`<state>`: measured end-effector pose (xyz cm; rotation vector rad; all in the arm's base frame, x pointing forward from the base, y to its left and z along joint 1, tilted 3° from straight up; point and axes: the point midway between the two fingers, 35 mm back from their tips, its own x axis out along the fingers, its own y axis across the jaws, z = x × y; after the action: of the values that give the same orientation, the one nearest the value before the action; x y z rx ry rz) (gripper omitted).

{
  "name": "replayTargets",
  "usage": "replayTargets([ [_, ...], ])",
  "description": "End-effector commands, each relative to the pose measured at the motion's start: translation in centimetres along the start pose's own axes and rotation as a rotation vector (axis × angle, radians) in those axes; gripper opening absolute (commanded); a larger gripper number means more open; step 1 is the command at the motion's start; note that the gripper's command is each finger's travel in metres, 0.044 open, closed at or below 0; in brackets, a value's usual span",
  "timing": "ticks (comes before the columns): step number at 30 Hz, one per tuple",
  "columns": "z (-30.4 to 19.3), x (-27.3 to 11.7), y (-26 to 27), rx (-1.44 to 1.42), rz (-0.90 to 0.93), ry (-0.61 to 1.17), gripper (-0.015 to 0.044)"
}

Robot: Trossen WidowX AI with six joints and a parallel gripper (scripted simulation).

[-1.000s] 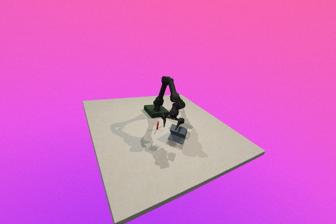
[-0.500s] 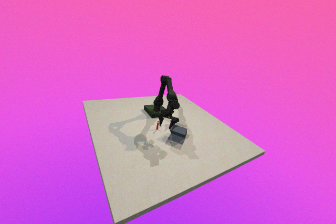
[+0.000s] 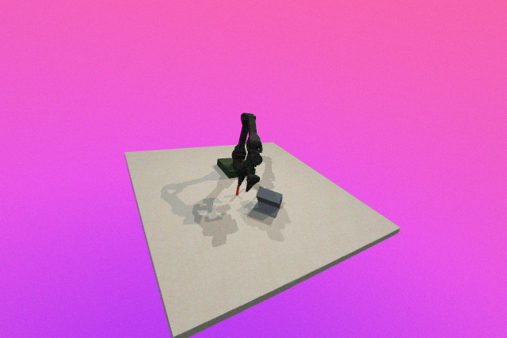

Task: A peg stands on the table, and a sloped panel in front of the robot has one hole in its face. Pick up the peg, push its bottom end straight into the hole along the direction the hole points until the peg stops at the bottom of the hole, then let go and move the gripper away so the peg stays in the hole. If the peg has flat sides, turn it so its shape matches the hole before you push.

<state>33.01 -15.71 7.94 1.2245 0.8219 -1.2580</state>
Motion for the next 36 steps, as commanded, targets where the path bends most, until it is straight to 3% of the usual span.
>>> replayTargets([
  [1, 0.1, -0.4, -1.5, 0.128, -0.043, 0.038, 0.044],
  [20, -0.5, -2.1, -7.6, 0.662, -0.289, 0.152, 0.044],
  [36, -0.7, -1.2, -7.9, 0.681, -0.298, 0.154, 0.044],
])
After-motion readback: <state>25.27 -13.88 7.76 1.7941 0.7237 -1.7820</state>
